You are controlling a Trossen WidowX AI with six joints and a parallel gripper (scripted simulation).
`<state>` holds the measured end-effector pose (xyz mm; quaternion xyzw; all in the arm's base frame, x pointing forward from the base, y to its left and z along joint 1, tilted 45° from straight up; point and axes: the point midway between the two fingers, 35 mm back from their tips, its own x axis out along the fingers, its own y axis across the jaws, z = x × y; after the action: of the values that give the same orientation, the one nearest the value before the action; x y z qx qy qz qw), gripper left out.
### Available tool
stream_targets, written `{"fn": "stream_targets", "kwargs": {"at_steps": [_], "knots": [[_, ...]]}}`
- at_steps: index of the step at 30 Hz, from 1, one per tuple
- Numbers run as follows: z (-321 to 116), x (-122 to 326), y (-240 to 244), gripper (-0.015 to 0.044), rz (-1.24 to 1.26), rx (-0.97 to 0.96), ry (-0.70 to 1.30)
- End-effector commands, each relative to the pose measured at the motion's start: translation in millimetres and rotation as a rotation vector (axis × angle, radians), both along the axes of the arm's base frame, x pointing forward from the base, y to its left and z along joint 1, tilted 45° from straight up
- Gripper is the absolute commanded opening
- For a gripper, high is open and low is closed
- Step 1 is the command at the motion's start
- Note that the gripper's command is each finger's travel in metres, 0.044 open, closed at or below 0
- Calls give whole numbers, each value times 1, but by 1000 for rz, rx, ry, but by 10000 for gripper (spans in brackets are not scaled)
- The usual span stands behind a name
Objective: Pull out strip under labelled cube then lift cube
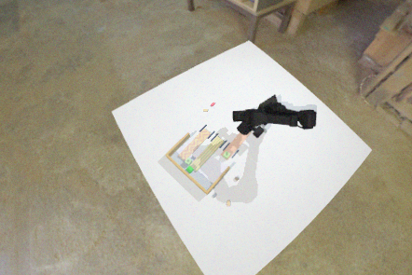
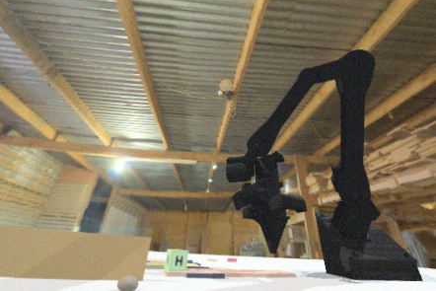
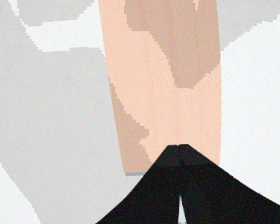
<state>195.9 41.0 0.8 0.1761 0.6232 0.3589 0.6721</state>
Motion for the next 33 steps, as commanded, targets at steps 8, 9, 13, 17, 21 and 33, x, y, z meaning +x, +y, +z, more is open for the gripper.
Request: {"fn": "stream_targets", "kwargs": {"at_steps": [8,9,13,17,21,33], "knots": [[13,27,2,184,145,2,-137],[14,30,3,210,145,3,-137],[18,42,5,315,145,3,-138],[21,53,8,420,145,3,-139],[25,65,10,440,145,3,-140],[37,100,17,440,145,3,-142]]}}
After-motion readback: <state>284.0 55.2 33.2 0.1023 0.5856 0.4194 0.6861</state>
